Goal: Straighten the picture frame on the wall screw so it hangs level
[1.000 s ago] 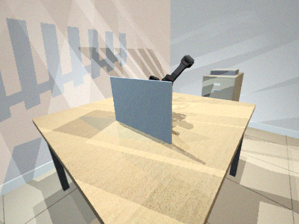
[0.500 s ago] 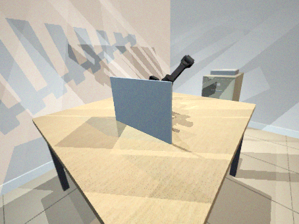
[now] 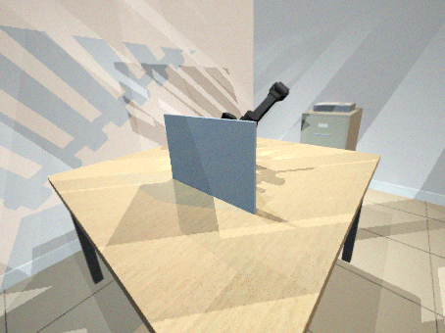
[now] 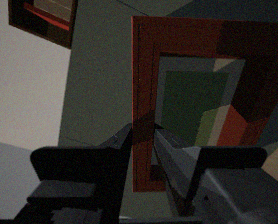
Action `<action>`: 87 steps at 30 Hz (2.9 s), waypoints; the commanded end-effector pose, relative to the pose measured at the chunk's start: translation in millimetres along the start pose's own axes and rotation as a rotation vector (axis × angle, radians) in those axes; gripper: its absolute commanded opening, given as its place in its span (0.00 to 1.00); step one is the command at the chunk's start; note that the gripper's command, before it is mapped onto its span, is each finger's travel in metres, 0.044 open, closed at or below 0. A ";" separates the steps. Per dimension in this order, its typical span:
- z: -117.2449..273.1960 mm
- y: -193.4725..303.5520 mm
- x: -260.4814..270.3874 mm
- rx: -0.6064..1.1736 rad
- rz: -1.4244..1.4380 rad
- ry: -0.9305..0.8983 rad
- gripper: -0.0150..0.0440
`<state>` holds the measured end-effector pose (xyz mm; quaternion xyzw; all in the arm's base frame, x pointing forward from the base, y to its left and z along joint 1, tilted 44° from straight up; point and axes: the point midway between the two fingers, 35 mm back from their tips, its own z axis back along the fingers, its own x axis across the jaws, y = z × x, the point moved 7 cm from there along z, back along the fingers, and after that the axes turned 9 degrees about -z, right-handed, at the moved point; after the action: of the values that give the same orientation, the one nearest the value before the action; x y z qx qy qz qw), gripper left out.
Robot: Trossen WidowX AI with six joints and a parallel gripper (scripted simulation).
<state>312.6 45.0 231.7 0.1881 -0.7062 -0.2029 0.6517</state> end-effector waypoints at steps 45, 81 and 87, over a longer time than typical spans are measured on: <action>-0.2 -6.9 -2.1 -0.003 -0.004 -0.011 0.25; -0.3 -8.2 -4.6 0.000 -0.101 -0.006 0.25; -0.3 -8.2 -4.3 0.000 -0.132 -0.006 0.25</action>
<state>313.2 40.3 223.7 0.2269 -0.6961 -0.2415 0.6369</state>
